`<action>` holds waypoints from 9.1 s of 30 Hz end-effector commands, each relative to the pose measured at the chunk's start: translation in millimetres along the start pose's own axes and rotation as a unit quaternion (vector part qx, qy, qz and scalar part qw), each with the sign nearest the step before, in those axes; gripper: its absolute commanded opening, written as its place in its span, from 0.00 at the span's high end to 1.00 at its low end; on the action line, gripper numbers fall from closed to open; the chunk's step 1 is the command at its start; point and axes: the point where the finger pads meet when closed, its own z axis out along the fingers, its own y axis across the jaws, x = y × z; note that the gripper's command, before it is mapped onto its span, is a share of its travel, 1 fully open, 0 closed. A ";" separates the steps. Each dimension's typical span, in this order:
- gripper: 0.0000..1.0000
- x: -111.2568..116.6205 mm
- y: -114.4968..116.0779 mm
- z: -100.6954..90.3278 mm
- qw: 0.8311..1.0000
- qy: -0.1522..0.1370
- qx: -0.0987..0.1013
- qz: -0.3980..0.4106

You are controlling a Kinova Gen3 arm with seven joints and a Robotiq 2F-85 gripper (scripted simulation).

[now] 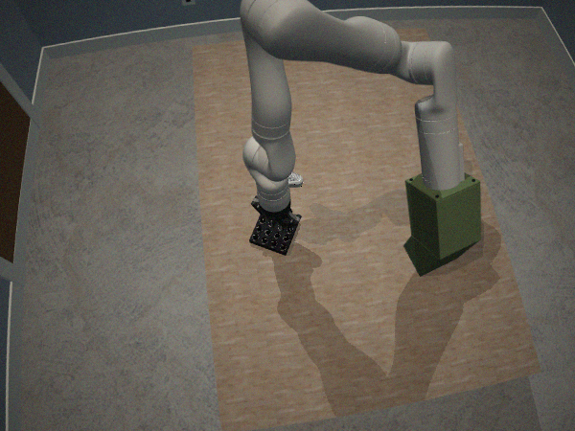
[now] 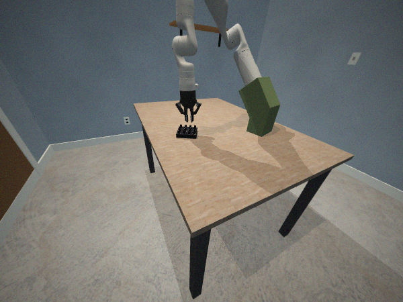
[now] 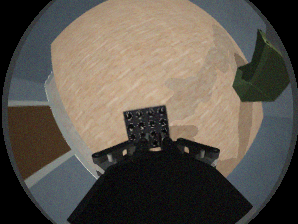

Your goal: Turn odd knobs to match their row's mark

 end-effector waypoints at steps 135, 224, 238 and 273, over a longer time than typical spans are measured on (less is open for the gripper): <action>0.81 -39.5 -22.2 26.3 0.681 0.030 0.019 -0.731; 0.81 -39.2 -23.3 43.0 0.681 0.030 0.019 -0.731; 0.81 -39.2 -23.3 43.0 0.681 0.030 0.019 -0.731; 0.92 -39.2 -23.3 43.0 0.681 0.030 0.019 -0.731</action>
